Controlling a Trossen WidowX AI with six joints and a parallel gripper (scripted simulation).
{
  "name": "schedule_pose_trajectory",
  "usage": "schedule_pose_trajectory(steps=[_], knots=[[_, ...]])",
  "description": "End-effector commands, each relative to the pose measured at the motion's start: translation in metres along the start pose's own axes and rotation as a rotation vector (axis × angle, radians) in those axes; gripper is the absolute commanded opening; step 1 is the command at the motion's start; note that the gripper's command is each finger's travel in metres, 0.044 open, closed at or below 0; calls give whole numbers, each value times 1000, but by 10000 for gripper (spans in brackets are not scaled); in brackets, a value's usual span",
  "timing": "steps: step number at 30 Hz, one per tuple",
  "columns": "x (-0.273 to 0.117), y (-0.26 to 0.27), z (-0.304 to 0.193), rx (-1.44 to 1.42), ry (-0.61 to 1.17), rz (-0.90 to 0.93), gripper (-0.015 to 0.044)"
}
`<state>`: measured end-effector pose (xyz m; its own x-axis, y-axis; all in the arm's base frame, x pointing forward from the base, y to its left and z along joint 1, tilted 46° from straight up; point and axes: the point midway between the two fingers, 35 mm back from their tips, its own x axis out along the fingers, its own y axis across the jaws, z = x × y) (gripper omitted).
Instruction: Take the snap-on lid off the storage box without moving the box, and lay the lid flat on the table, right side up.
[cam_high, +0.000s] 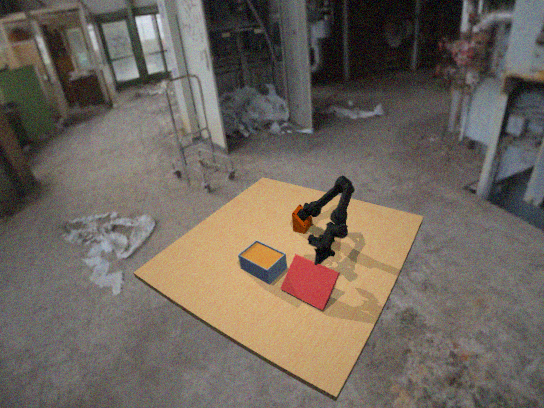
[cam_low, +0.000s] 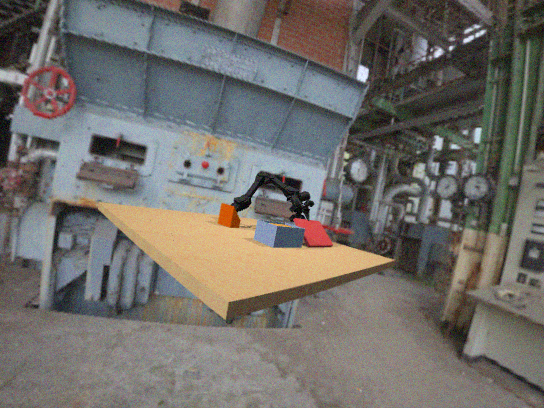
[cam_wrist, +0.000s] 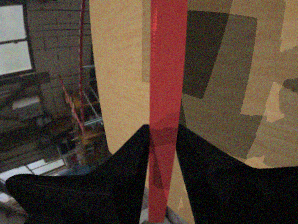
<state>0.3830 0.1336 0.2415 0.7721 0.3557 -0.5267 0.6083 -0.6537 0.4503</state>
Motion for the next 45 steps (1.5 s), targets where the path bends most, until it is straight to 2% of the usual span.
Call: schedule_pose_trajectory(steps=[1,45], knots=[[4,-3,2,5,-6,3,0],[26,-30,2,7,-4,3,0]])
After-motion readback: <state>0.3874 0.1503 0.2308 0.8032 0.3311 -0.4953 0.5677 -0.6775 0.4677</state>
